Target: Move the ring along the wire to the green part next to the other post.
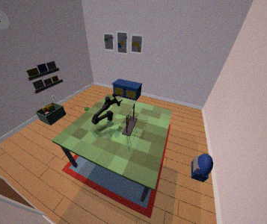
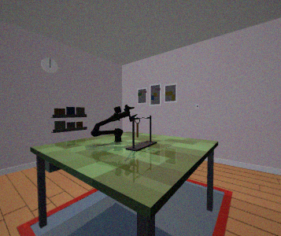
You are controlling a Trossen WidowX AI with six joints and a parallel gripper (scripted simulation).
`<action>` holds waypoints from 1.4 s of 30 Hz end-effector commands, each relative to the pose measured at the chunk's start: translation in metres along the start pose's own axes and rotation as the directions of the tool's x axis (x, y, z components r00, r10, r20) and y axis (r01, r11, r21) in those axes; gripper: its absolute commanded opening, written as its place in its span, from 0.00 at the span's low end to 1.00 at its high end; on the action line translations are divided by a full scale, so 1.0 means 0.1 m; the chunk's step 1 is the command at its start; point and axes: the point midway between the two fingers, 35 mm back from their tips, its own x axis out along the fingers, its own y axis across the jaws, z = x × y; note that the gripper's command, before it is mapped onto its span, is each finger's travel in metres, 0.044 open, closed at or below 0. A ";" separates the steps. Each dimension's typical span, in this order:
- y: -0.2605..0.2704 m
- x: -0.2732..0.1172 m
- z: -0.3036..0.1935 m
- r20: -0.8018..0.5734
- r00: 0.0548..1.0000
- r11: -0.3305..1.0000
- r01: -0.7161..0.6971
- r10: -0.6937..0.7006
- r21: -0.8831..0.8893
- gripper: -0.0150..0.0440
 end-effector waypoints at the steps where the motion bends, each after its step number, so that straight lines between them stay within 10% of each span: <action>1: 0.00 0.01 0.00 0.001 1.000 1.000 0.001 -0.001 -0.004 0.89; 9: -0.24 0.30 0.03 0.033 0.997 0.979 0.070 -0.064 -0.192 0.53; 42: -2.02 0.28 1.16 0.208 0.896 0.617 0.425 -0.393 -0.663 0.53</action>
